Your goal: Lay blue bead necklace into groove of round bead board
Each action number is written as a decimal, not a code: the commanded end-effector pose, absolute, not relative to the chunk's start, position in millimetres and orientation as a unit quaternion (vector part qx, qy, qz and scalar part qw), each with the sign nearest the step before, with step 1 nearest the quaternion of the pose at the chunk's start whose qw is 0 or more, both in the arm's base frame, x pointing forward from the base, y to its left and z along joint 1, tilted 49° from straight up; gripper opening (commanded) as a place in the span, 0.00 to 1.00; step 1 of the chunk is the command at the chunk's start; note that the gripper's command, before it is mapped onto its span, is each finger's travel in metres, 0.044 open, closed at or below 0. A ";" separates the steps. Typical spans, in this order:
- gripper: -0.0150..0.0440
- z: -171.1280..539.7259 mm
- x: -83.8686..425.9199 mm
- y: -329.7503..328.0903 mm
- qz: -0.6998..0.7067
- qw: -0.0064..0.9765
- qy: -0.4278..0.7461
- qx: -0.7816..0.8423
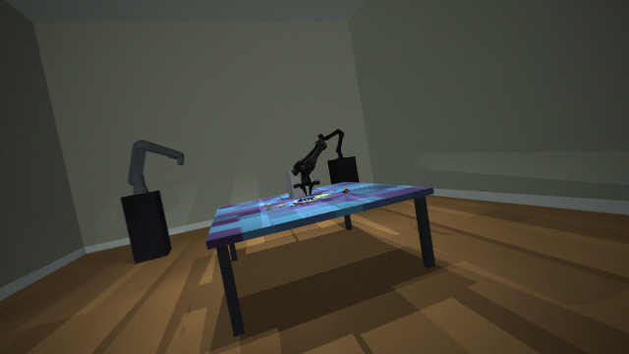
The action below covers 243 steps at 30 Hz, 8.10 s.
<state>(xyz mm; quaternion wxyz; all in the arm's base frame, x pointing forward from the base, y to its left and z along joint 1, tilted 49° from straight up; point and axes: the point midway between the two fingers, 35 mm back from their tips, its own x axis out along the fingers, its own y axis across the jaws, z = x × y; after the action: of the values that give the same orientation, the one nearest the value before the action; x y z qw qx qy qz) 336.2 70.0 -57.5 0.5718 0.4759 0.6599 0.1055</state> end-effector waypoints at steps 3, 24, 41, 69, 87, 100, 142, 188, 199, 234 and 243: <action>0.46 -67.0 329.4 51.0 0.365 0.713 0.564 0.203; 0.46 -72.6 323.8 34.4 0.568 0.732 0.359 -0.112; 0.46 -72.6 323.7 34.3 0.569 0.732 0.357 -0.114; 0.46 -91.7 327.7 56.7 0.569 0.733 0.355 -0.115; 0.25 -97.1 328.1 62.7 0.569 0.732 0.355 -0.118; 0.25 -97.1 328.1 62.7 0.569 0.732 0.355 -0.118; 0.25 -79.4 365.7 39.3 0.569 0.732 0.356 -0.115; 1.00 -86.0 372.0 46.1 0.568 0.733 0.355 -0.117; 1.00 -80.2 369.6 37.9 0.569 0.732 0.356 -0.115; 0.46 -111.0 322.7 20.4 0.402 0.724 0.538 0.157; 0.46 -109.4 325.5 18.5 0.402 0.728 0.534 0.153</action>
<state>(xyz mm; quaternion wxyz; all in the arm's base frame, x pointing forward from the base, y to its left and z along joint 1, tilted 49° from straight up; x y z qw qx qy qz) 325.1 15.7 -107.3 0.7284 0.1524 0.5333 0.4022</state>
